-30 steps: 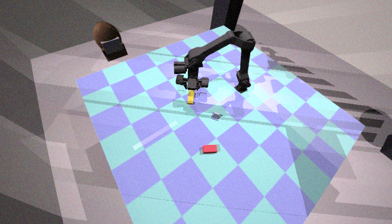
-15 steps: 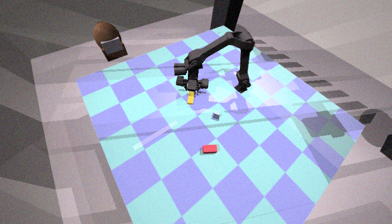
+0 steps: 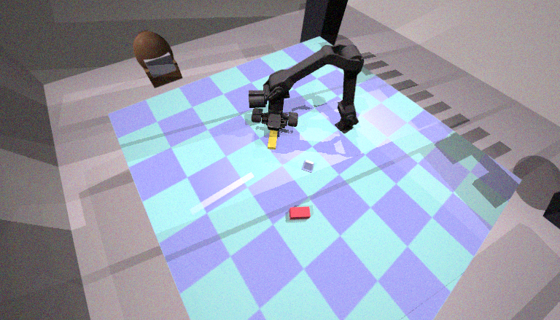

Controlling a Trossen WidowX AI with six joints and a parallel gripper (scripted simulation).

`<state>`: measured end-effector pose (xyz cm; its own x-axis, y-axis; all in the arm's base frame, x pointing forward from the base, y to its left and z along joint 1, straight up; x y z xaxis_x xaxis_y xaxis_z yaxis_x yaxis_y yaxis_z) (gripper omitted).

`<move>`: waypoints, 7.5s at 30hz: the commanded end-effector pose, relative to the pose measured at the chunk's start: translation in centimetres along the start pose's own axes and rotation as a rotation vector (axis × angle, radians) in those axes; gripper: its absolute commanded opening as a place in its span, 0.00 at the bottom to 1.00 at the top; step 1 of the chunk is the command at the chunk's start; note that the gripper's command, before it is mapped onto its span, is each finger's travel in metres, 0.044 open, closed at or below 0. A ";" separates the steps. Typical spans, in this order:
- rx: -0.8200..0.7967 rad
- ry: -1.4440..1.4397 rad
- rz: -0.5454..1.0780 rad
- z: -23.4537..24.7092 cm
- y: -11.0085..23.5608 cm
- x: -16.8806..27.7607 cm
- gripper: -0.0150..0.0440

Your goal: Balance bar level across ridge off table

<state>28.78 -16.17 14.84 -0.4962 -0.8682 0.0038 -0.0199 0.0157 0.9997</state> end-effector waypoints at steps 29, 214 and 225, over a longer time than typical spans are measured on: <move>0.001 -0.002 -0.003 -0.3 6.3 0.0 0.25; -0.010 -0.252 -0.020 10.5 4.6 -21.6 0.25; -0.010 -0.252 -0.020 10.5 4.5 -21.6 0.25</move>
<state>30.28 7.80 19.04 -0.6975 -0.7164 -0.0188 -0.0238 -0.0032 0.9997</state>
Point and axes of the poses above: the point midway between the two fingers, 35 mm back from their tips, its own y axis back along the fingers, its own z axis across the jaws, x = y × z, the point moved 10 cm from there along y, back along the fingers, and after that the axes turned 12 degrees about y, right-handed, at the moved point
